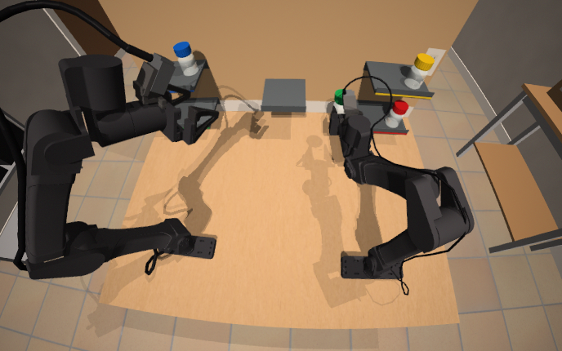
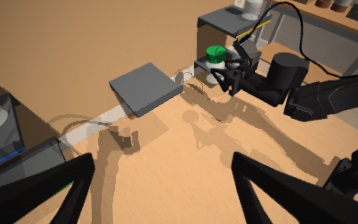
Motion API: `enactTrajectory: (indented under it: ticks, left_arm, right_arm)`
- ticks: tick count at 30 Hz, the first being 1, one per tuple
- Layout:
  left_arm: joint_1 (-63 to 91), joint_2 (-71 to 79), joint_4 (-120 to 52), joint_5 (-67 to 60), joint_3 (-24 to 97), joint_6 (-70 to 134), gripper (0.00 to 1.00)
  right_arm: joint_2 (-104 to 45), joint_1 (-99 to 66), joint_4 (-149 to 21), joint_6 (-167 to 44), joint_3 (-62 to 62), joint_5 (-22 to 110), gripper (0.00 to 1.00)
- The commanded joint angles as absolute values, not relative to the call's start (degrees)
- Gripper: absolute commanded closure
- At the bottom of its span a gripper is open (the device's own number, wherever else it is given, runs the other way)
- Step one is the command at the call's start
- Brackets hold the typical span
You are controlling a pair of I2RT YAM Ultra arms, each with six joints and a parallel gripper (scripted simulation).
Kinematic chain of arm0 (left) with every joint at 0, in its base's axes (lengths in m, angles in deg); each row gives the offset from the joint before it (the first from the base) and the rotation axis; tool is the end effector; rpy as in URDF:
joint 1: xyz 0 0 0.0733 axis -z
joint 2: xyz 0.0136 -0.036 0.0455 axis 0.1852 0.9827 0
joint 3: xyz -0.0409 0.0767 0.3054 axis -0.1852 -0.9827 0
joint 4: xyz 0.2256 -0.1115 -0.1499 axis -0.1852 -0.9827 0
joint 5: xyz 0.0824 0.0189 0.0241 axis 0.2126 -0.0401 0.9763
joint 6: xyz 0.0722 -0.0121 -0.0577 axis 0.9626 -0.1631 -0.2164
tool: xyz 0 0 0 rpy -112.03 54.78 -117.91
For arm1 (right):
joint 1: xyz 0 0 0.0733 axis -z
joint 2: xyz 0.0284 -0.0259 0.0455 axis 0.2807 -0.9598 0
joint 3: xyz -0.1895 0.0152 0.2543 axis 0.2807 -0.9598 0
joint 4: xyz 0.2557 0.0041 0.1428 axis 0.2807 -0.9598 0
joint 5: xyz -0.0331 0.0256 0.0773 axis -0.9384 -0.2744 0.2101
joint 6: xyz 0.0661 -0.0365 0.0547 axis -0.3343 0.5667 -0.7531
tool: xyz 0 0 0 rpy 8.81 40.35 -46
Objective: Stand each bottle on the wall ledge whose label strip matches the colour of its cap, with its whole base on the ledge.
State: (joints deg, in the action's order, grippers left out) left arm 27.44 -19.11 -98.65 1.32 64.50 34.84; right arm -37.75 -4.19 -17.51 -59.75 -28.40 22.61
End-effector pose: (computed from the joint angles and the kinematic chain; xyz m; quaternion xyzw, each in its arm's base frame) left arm 0.1454 -0.1085 0.5422 0.2791 0.8081 -0.1466 0.4975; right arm 0.3974 0.1233 0.2454 -0.0420 0.7392 0.0017 0.6722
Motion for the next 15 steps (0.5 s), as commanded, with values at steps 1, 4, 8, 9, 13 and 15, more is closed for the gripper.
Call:
enactTrajectory:
  ticks: [1,4,8,9,13,15]
  left_arm:
    - [27.19,-18.7,-98.95,1.19,65.17,34.95,0.0]
    - [27.19,-18.7,-98.95,1.19,65.17,34.95,0.0]
    - [27.19,-18.7,-98.95,1.19,65.17,34.95,0.0]
    - [27.19,-18.7,-98.95,1.19,65.17,34.95,0.0]
    - [27.19,-18.7,-98.95,1.19,65.17,34.95,0.0]
    - [27.19,-18.7,-98.95,1.19,65.17,34.95,0.0]
  right_arm:
    - [-40.33,-8.74,-20.29,-61.93,-20.28,11.03,0.5]
    - [-42.73,-13.1,-22.41,-62.6,-13.94,4.99,0.5]
    - [-44.28,-16.78,-23.78,-62.19,-10.46,1.44,0.5]
    - [-45.61,-18.58,-25.08,-62.23,-8.06,-0.81,0.5]
    - [-47.55,-24.3,-26.48,-62.25,-4.72,-4.87,0.5]
    - [-48.37,-26.53,-27.07,-62.3,-3.34,-6.38,0.5]
